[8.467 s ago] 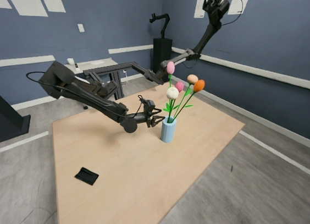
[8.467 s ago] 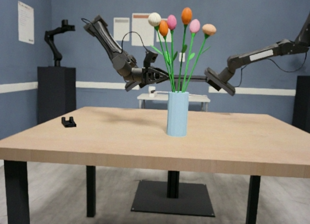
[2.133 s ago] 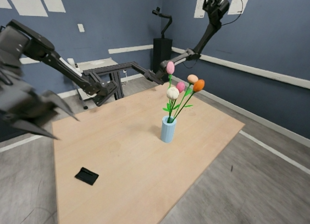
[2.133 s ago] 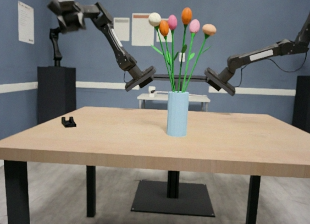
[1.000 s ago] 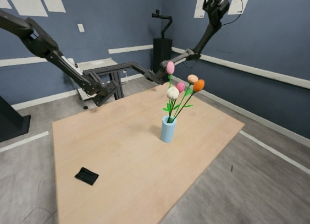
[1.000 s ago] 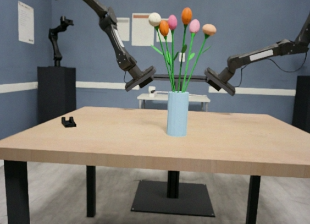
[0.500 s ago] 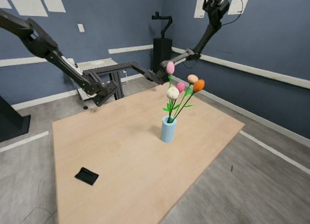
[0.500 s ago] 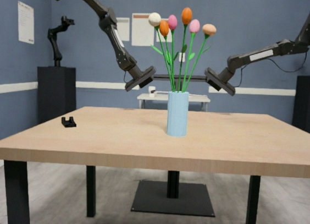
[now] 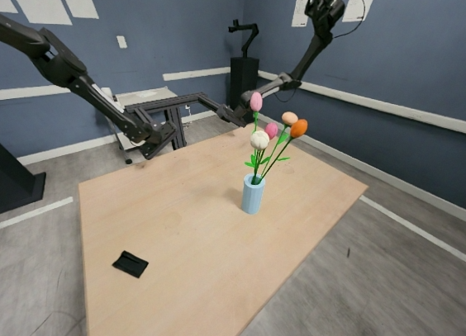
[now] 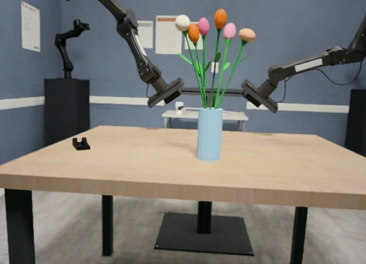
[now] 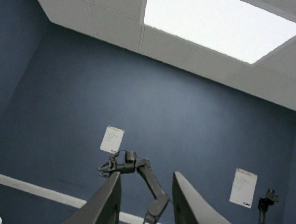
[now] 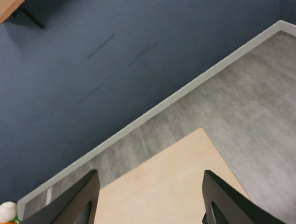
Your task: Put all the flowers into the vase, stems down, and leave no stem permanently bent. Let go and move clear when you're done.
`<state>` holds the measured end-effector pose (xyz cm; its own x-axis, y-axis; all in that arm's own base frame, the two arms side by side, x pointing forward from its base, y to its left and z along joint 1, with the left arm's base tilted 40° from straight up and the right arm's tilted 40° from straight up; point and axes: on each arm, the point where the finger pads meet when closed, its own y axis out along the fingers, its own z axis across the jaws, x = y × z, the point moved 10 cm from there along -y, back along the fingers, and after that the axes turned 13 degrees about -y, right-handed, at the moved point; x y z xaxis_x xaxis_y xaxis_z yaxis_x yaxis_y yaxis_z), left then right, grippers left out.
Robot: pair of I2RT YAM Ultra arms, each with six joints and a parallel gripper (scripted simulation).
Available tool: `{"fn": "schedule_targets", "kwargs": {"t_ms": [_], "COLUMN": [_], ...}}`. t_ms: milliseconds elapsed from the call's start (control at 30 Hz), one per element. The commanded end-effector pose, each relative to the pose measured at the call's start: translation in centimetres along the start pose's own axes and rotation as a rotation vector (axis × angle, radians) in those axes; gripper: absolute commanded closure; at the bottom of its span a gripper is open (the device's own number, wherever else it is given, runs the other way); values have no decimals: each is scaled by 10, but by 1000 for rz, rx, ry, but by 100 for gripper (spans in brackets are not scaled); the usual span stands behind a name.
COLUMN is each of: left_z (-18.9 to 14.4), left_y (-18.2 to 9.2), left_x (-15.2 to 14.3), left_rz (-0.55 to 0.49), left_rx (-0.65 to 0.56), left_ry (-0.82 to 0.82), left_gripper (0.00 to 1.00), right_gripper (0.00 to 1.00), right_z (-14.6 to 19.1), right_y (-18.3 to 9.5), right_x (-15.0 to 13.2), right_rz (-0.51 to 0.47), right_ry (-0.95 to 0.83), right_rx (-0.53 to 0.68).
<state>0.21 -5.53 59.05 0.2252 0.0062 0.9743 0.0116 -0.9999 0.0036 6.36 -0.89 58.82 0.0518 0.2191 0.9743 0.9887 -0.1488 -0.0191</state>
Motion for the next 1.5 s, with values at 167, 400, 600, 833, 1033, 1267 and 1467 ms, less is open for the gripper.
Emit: {"fn": "schedule_targets", "kwargs": {"t_ms": [167,400,600,833,1033,1267,1467], "left_z": [0,2,5,9,13,20,24], "left_y": [-6,-6,-7,-7,-9,-12,-14], "left_x": [6,6,7,8,9,10,11], "left_rz": [-38,-48,-63,-79,-103,-135,-157], "left_rx": [34,75,141,211,312,454,546], "left_ry": [-2,-1,0,1,3,6,8], "left_gripper": [70,70,70,70,70,70,70], "right_gripper": [40,40,40,40,40,40,40], "right_z": [0,0,0,0,0,1,1], "right_y": [-18,-18,-18,-18,-18,-18,-18], "right_x": [7,7,7,7,7,7,7], "right_rz": [-55,-56,-57,-58,-58,-61,-60], "right_ry": [1,1,2,2,2,2,2], "right_rx": [2,5,9,16,14,26,24]}}
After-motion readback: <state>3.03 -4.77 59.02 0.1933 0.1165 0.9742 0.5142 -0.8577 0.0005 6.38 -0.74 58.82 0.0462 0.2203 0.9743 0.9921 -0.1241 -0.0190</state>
